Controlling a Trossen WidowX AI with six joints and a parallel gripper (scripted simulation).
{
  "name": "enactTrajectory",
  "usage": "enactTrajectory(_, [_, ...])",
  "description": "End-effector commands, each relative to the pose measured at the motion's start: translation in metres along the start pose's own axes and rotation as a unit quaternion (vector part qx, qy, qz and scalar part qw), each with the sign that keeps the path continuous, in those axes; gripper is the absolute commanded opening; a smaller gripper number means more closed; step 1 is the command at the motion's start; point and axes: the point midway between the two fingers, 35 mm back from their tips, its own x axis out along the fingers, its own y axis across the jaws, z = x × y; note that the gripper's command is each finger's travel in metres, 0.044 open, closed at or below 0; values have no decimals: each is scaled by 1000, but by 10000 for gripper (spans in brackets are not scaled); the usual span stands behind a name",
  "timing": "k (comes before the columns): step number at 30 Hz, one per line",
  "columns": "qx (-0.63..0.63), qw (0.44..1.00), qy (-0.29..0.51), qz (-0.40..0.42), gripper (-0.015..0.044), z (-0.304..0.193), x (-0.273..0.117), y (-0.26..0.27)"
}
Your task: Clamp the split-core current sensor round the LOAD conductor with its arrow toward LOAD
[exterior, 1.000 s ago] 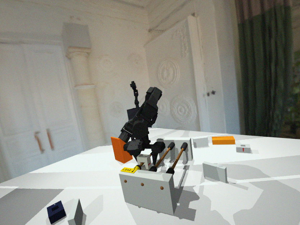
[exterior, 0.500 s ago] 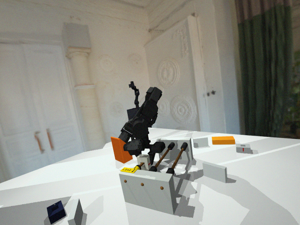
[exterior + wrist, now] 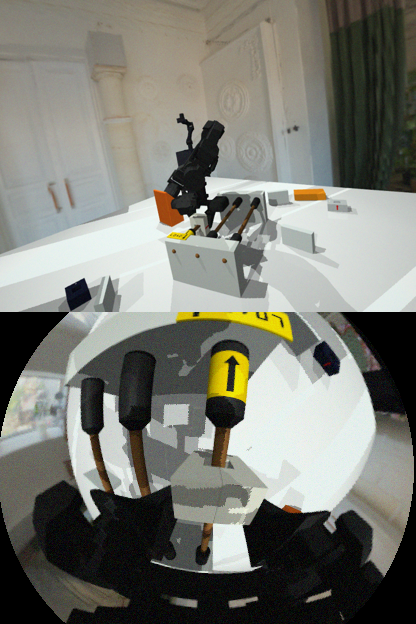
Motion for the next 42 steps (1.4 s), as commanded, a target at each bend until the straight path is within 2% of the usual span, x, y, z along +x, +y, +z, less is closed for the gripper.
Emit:
enactTrajectory(1, [0,1000,0,0,0,0,0,0])
enactTrajectory(23, [0,1000,0,0,0,0,5,0])
enactTrajectory(33, [-2,1000,-1,0,263,0,1,0])
enactTrajectory(42, [-2,1000,-1,0,271,0,1,0])
